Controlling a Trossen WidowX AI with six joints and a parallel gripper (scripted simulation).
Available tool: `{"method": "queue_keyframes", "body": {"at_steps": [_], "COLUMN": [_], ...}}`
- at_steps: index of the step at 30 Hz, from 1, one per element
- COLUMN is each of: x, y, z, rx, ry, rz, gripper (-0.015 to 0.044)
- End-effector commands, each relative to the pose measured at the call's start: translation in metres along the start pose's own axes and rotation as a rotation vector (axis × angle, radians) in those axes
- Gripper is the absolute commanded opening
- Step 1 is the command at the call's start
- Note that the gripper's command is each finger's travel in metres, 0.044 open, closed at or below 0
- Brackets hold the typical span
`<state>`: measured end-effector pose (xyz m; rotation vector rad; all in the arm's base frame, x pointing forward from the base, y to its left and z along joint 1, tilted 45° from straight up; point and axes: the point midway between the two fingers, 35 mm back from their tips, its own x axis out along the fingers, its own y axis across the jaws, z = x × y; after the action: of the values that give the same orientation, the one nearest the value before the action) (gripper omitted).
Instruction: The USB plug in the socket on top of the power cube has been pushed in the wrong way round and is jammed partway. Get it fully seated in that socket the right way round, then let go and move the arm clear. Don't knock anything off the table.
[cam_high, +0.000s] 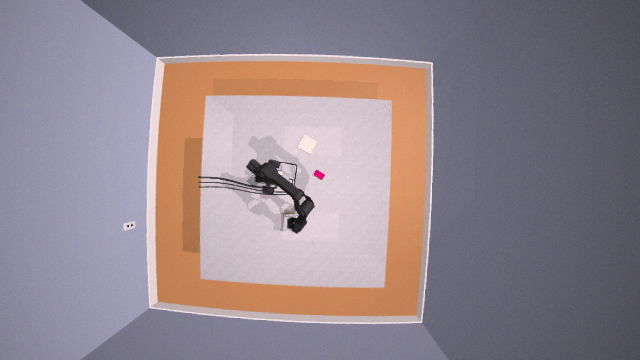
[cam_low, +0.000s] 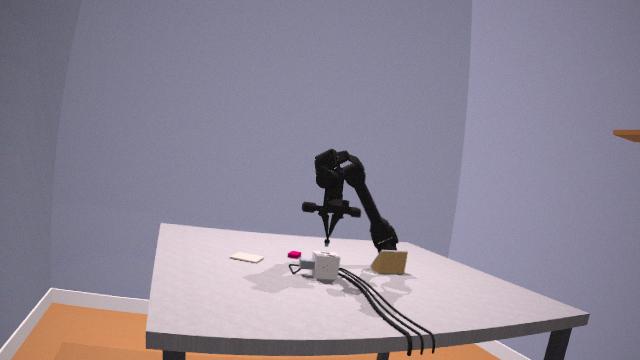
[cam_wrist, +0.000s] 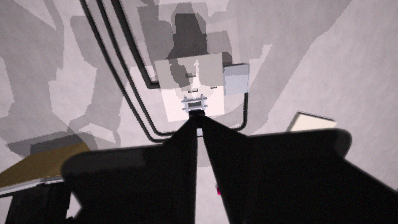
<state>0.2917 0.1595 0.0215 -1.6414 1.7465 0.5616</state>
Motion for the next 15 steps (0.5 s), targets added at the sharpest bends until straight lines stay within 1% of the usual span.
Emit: {"method": "queue_keyframes", "body": {"at_steps": [1,15], "x": [0.0002,0.0006], "y": [0.0003,0.0004], "z": [0.0,-0.0002], "rx": [0.057,0.429], "ry": [0.0,0.001], "rz": [0.001,0.001], "gripper": [0.0,0.0]}}
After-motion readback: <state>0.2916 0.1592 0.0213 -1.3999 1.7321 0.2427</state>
